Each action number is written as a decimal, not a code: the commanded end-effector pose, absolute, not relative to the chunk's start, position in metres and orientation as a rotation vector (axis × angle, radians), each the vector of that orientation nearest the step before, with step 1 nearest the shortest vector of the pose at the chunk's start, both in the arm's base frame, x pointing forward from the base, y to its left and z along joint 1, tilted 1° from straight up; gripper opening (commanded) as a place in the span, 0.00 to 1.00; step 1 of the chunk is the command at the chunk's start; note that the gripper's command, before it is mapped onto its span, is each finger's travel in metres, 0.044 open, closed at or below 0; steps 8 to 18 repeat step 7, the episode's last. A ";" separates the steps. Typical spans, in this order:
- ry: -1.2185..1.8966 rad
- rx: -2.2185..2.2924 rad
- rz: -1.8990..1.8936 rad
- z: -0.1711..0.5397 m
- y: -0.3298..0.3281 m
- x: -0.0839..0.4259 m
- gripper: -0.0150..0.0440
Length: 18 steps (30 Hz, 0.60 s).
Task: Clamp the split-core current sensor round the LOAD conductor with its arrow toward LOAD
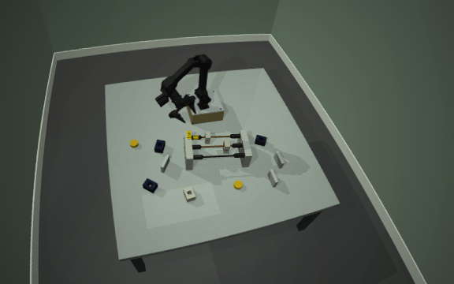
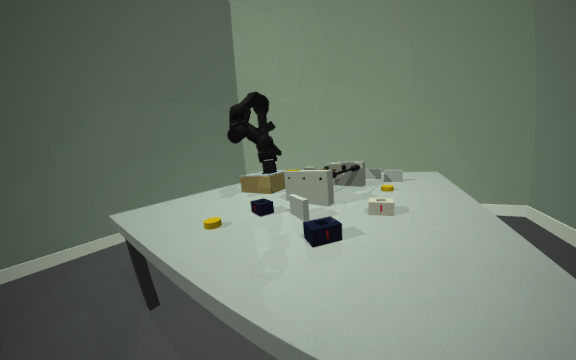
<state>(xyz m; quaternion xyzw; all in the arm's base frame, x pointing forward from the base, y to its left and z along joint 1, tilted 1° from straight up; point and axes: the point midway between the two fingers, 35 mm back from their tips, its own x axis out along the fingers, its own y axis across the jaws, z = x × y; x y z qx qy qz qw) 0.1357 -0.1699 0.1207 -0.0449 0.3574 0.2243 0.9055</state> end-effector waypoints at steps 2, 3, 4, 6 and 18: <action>0.749 -0.094 0.470 0.120 -0.170 0.136 1.00; 0.768 -0.105 0.493 0.119 -0.168 0.139 1.00; 0.799 -0.124 0.530 0.117 -0.165 0.143 1.00; 0.872 -0.176 0.613 0.113 -0.157 0.153 1.00; 0.790 -0.116 0.516 0.117 -0.166 0.140 1.00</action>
